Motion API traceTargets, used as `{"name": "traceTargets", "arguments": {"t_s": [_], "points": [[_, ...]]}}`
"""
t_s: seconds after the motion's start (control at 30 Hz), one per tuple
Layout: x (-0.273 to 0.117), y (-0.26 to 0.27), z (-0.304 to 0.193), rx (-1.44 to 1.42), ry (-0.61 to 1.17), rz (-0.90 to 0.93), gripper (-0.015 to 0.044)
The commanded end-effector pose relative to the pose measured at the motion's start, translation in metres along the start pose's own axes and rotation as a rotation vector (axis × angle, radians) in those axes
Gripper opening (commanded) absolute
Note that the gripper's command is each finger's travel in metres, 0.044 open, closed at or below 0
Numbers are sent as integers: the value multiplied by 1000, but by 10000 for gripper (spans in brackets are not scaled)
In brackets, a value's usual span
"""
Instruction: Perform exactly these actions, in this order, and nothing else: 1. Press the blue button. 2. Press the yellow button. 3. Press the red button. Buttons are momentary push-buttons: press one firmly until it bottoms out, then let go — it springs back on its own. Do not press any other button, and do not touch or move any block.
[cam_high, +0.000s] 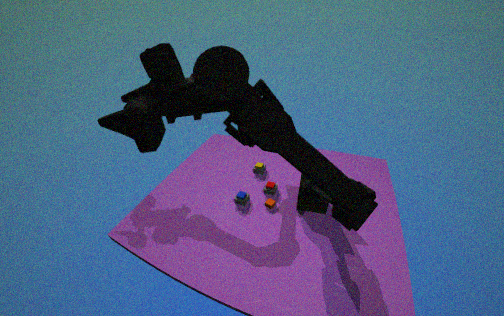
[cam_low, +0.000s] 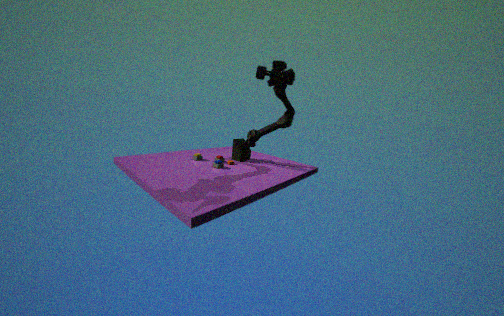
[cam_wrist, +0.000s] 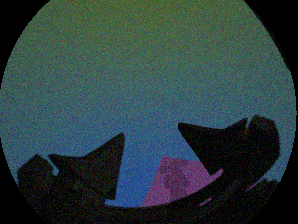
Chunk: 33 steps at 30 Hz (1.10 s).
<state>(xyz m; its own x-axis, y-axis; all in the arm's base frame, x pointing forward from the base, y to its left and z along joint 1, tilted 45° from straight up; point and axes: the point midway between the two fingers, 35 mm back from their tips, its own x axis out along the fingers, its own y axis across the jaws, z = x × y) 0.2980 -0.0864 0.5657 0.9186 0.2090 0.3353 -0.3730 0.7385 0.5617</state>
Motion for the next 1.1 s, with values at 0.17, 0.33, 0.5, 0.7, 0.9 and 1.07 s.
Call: {"name": "traceTargets", "arguments": {"t_s": [0.17,0.33,0.5,0.7,0.9,1.07], "points": [[17,-134,-82,63,266,-278,400],[8,-191,-141,98,460,-392,400],[-15,-236,-208,143,693,-472,400],[-62,-266,-293,226,1026,-503,400],[-125,-263,-370,369,1398,-427,400],[-157,-248,-397,470,1573,-343,400]]}}
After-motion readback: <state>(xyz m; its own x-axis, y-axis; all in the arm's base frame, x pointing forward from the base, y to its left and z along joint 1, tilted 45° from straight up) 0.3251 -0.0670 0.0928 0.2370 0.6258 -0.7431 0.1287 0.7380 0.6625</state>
